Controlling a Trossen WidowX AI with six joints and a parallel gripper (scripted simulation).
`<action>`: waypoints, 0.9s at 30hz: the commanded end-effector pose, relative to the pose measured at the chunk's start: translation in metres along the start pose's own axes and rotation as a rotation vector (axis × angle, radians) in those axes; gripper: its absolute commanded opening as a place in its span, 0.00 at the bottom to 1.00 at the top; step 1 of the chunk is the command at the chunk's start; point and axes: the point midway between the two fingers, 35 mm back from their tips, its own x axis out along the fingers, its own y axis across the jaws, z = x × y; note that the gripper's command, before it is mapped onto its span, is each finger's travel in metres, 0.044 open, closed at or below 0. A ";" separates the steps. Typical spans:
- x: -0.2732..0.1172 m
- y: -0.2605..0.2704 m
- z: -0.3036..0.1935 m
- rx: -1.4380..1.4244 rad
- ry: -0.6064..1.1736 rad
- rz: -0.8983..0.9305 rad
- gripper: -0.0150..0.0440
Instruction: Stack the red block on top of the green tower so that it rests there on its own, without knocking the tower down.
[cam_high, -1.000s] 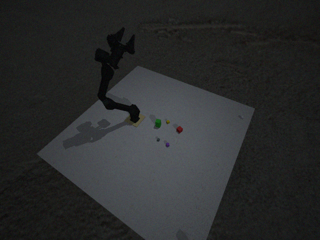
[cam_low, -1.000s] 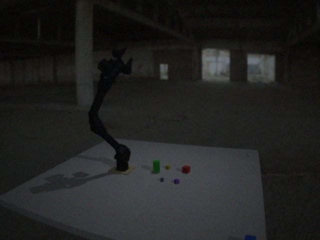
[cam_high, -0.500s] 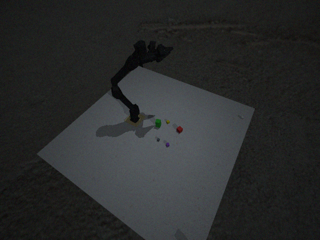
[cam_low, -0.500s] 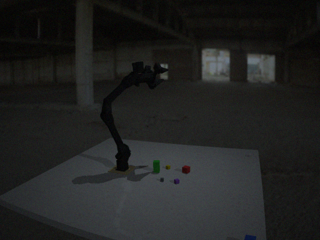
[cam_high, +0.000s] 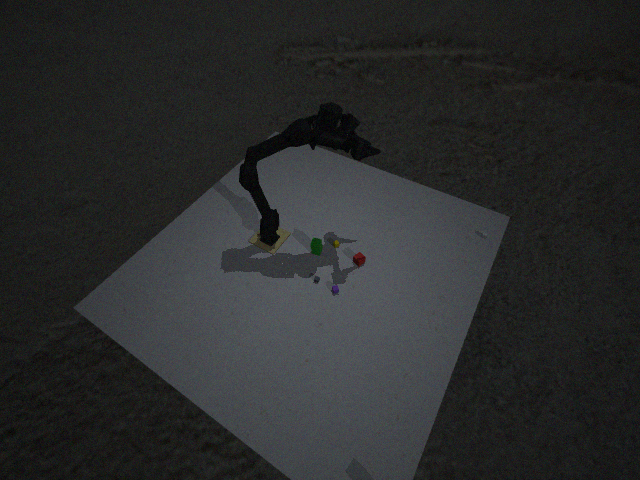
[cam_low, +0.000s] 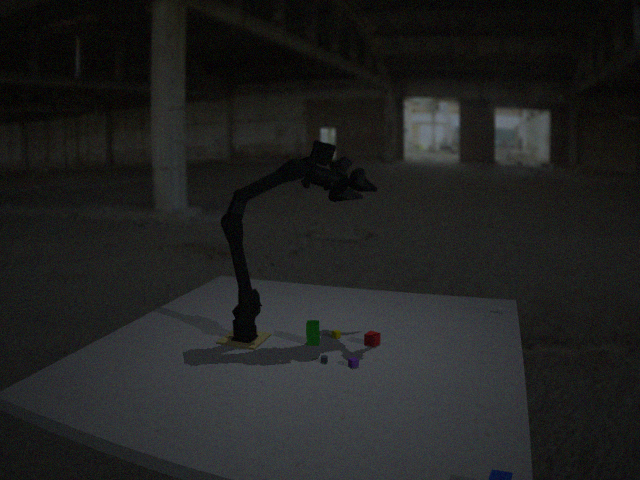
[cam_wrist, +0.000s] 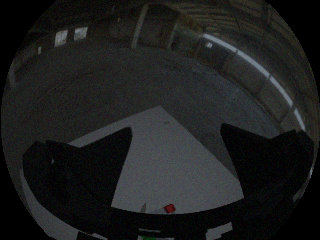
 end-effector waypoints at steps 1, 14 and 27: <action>0.033 -0.005 -0.040 0.128 0.160 0.005 1.00; 0.094 -0.029 -0.219 0.747 0.791 -0.144 1.00; 0.084 -0.030 -0.336 1.170 1.242 -0.395 1.00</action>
